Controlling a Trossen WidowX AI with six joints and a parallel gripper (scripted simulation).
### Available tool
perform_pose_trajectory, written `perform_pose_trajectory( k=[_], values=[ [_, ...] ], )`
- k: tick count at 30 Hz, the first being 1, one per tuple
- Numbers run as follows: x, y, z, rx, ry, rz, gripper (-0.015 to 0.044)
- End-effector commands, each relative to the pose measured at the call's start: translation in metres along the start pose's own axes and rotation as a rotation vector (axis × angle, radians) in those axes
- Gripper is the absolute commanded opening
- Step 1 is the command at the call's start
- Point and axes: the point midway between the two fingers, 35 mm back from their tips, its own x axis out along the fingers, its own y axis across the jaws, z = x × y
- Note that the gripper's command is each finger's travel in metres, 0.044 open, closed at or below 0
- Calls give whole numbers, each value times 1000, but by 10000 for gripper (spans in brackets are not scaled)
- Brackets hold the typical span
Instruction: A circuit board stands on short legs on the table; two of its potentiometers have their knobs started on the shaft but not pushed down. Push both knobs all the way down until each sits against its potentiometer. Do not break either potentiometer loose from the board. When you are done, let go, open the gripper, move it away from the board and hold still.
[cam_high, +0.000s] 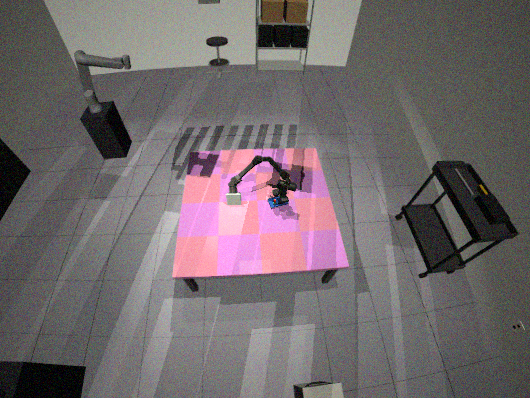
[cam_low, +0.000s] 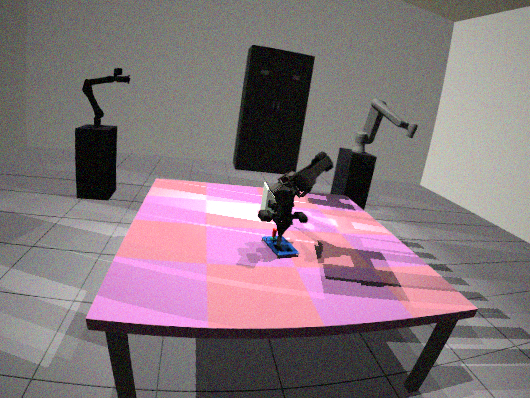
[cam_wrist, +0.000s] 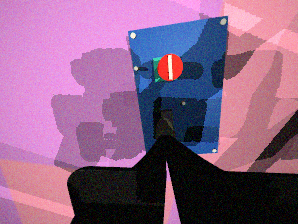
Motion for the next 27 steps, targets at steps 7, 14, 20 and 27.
perform_pose_trajectory(
  k=[7, 14, 20, 27],
  values=[
    [20, -3, -2, -19, -22, -14, 0],
    [21, -3, -2, -19, -22, -14, 0],
    [17, -3, -2, -19, -22, -13, 0],
    [6, -3, -2, -19, -22, -12, 0]
  ],
)
